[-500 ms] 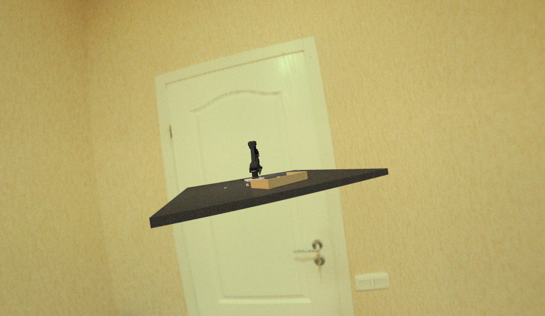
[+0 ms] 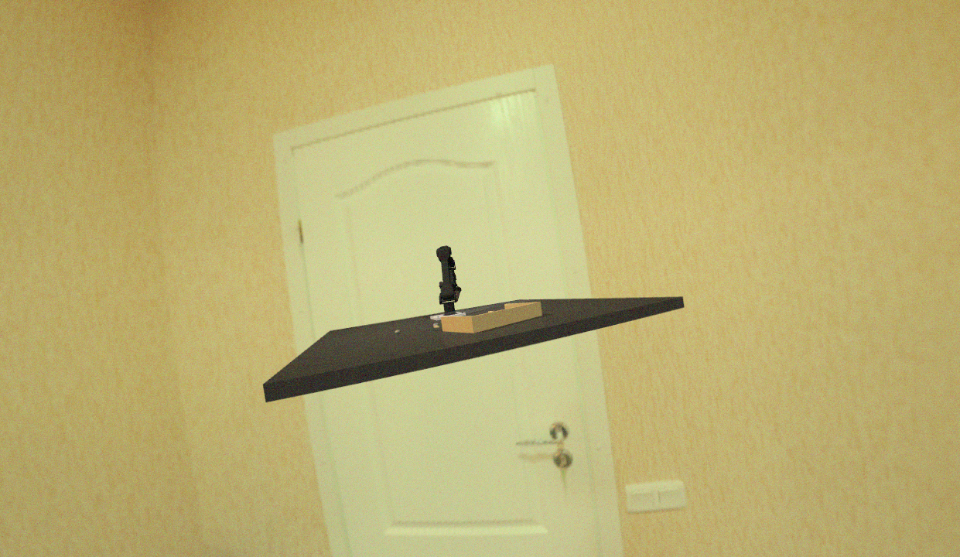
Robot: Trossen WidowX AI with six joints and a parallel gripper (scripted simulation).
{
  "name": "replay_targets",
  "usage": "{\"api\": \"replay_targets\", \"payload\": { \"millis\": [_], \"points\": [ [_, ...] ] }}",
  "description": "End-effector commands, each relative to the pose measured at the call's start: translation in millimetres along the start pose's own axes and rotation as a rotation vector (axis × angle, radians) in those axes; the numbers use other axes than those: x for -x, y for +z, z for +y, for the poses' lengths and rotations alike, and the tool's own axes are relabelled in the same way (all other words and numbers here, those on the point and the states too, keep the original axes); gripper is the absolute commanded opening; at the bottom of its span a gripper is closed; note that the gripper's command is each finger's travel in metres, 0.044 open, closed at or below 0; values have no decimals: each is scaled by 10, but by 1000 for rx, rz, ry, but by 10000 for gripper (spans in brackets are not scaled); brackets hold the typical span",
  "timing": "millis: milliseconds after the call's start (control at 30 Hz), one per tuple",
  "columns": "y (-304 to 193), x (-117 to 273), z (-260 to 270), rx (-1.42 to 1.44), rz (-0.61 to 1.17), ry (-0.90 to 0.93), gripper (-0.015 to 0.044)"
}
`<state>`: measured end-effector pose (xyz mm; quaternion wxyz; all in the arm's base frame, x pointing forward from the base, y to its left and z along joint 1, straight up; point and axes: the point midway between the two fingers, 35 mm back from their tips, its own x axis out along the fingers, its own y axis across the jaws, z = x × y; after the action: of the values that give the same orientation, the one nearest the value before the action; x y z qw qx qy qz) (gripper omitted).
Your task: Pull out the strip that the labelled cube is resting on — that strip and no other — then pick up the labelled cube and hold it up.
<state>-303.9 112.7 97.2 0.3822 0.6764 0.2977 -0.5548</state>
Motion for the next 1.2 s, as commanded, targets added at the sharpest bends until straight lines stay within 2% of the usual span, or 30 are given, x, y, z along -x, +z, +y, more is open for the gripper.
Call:
{"api": "replay_targets", "payload": {
  "millis": [0,267,500,867,1167],
  "points": [
    [-25,2,-6,-12,-3,-3,400],
    [-1150,38,-52,-559,-104,-117,400],
    [-2158,-56,347,-1044,-177,-195,400],
    [-3429,-203,1502,-1842,-201,-386,400],
    [-3917,-305,2869,-2492,-128,-595,400]
  ]
}}
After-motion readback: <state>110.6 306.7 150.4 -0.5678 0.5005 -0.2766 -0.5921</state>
